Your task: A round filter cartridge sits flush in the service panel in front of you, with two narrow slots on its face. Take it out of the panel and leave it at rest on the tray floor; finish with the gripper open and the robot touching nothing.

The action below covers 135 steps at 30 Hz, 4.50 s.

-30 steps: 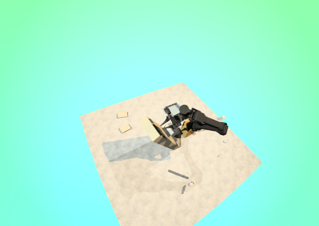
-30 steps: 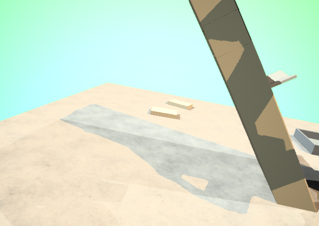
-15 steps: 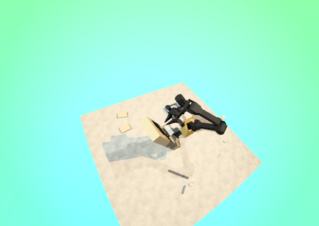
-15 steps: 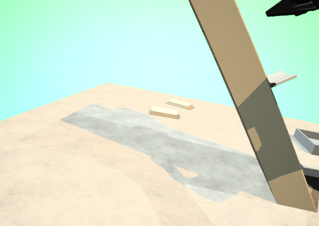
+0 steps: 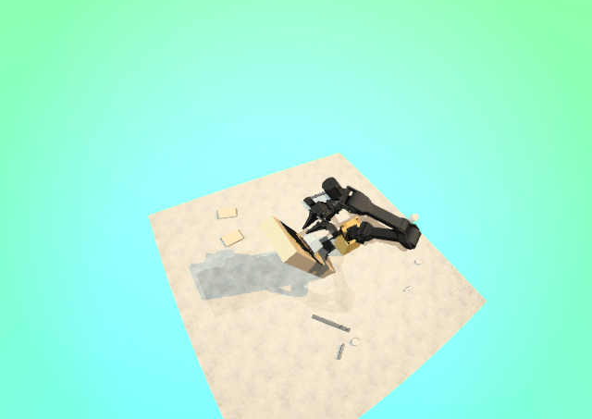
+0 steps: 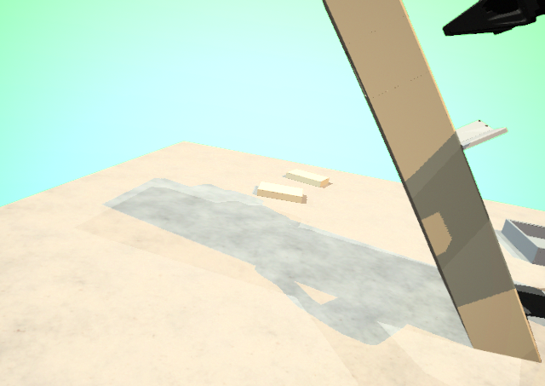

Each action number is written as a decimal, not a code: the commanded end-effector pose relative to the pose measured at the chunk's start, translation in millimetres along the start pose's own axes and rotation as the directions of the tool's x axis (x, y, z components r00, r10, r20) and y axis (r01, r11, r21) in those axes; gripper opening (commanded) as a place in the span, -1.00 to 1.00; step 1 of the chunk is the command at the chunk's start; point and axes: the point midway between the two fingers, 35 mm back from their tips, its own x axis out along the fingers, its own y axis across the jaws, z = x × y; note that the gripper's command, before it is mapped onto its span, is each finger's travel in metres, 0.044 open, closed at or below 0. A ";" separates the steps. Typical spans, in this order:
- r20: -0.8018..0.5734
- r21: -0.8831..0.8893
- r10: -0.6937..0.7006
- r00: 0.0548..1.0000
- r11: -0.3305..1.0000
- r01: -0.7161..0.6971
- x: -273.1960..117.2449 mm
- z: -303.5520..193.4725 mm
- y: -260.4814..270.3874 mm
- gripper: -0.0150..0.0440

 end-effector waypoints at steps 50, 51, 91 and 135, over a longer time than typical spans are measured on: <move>0.006 0.005 0.003 1.000 1.000 -0.003 42.2 0.4 1.1 -0.15; 0.006 0.005 0.003 1.000 1.000 -0.003 42.2 0.5 1.2 -0.15; 0.007 0.005 0.003 1.000 1.000 -0.003 56.8 0.1 1.3 -0.15; 0.008 0.524 0.004 1.000 0.852 -0.007 64.1 0.3 1.5 -0.49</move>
